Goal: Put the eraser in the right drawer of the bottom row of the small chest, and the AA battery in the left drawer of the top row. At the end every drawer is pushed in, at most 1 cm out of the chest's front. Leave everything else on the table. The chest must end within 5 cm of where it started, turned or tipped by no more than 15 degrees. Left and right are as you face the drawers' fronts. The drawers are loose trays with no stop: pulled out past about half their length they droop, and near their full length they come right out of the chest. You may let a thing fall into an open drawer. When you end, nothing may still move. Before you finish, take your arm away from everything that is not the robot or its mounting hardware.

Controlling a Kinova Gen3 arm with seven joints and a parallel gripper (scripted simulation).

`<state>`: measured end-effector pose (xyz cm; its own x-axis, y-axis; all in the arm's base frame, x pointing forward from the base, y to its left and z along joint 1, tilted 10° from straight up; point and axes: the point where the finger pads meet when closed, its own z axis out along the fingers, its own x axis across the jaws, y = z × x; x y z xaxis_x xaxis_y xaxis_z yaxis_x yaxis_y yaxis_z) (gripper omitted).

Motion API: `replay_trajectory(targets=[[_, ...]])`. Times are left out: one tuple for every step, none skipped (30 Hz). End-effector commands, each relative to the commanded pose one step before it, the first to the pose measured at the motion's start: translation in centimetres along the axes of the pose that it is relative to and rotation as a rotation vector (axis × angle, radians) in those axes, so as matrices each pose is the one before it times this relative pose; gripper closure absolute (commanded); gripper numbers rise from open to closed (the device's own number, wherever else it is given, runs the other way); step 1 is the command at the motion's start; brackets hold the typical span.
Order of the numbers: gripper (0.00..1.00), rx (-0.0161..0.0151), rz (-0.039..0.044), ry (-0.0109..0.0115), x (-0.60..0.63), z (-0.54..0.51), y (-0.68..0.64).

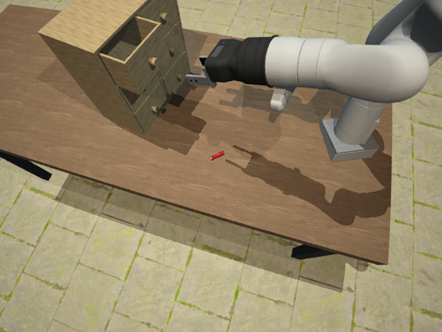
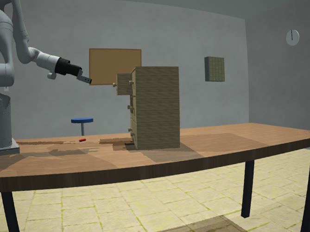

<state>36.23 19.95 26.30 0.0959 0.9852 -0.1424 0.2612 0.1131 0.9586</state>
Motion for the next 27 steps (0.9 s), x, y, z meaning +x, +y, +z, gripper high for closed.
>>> replay_trajectory(targets=[[1.0, -0.00121, -0.00031, -0.00059, -0.009, 0.013, 0.033], [1.0, 0.0, 0.0, 0.0, 0.0, 0.0, 0.0], [1.0, 0.0, 0.0, 0.0, 0.0, 0.0, 0.0], [1.0, 0.0, 0.0, 0.0, 0.0, 0.0, 0.0], [1.0, 0.0, 0.0, 0.0, 0.0, 0.0, 0.0], [1.0, 0.0, 0.0, 0.0, 0.0, 0.0, 0.0], [1.0, 0.0, 0.0, 0.0, 0.0, 0.0, 0.0], [1.0, 0.0, 0.0, 0.0, 0.0, 0.0, 0.0], [1.0, 0.0, 0.0, 0.0, 0.0, 0.0, 0.0], [1.0, 0.0, 0.0, 0.0, 0.0, 0.0, 0.0], [1.0, 0.0, 0.0, 0.0, 0.0, 0.0, 0.0], [1.0, 0.0, 0.0, 0.0, 0.0, 0.0, 0.0], [1.0, 0.0, 0.0, 0.0, 0.0, 0.0, 0.0], [1.0, 0.0, 0.0, 0.0, 0.0, 0.0, 0.0], [1.0, 0.0, 0.0, 0.0, 0.0, 0.0, 0.0], [1.0, 0.0, 0.0, 0.0, 0.0, 0.0, 0.0], [1.0, 0.0, 0.0, 0.0, 0.0, 0.0, 0.0], [1.0, 0.0, 0.0, 0.0, 0.0, 0.0, 0.0], [1.0, 0.0, 0.0, 0.0, 0.0, 0.0, 0.0], [1.0, 0.0, 0.0, -0.00001, 0.0, 0.002, 0.0], [1.0, -0.00001, 0.00001, -0.00005, 0.0, 0.011, 0.0], [1.0, -0.00001, 0.00002, -0.00013, 0.0, 0.027, 0.001], [1.0, -0.00002, 0.00004, -0.00025, 0.0, 0.05, 0.001], [1.0, -0.00003, 0.00005, -0.00038, 0.0, 0.077, 0.002], [1.0, -0.00004, 0.00007, -0.00054, -0.001, 0.108, 0.002], [1.0, -0.00005, 0.00008, -0.0007, -0.001, 0.141, 0.003], [1.0, 0.0, 0.0, 0.0, 0.0, 0.0, 0.0]])
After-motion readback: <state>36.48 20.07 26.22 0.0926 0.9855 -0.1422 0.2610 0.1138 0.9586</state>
